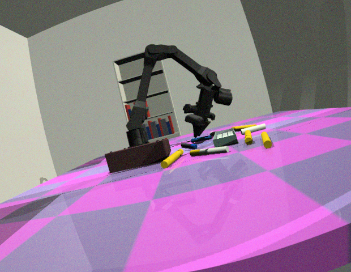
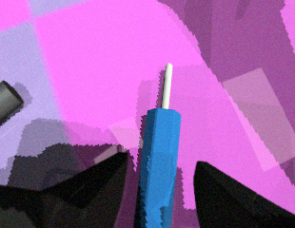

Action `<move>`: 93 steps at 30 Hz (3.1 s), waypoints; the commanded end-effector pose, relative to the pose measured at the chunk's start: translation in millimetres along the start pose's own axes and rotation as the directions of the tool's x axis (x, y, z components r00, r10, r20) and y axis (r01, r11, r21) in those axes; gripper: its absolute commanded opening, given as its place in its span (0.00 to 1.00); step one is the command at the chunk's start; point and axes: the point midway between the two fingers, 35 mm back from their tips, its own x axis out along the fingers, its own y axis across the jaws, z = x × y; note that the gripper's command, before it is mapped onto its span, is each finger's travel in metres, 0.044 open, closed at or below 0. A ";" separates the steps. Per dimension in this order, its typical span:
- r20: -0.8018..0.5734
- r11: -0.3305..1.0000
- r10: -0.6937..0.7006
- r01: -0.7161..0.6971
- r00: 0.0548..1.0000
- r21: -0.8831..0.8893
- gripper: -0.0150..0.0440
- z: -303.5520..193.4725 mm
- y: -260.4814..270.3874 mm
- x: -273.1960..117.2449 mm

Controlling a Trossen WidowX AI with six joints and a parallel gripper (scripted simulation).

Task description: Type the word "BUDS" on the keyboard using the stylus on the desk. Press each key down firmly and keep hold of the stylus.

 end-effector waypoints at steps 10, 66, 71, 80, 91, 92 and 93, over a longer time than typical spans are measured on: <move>0.006 1.000 -0.001 0.001 1.000 0.005 0.51 -4.9 0.2 10.7; 0.040 0.707 -0.168 0.092 0.985 0.701 0.25 -1.3 0.1 -45.8; 0.044 0.554 -0.211 0.083 0.977 0.828 0.25 -6.6 1.2 -50.8; 0.054 0.240 -0.288 0.017 0.956 0.971 0.25 -14.5 2.1 -59.6; 0.059 -0.158 -0.382 -0.128 0.922 0.979 0.25 -24.7 4.4 -71.2; 0.059 -0.192 -0.390 -0.144 0.919 0.971 0.25 -25.6 4.7 -72.3; 0.059 -0.226 -0.398 -0.161 0.915 0.961 0.25 -26.6 4.9 -73.4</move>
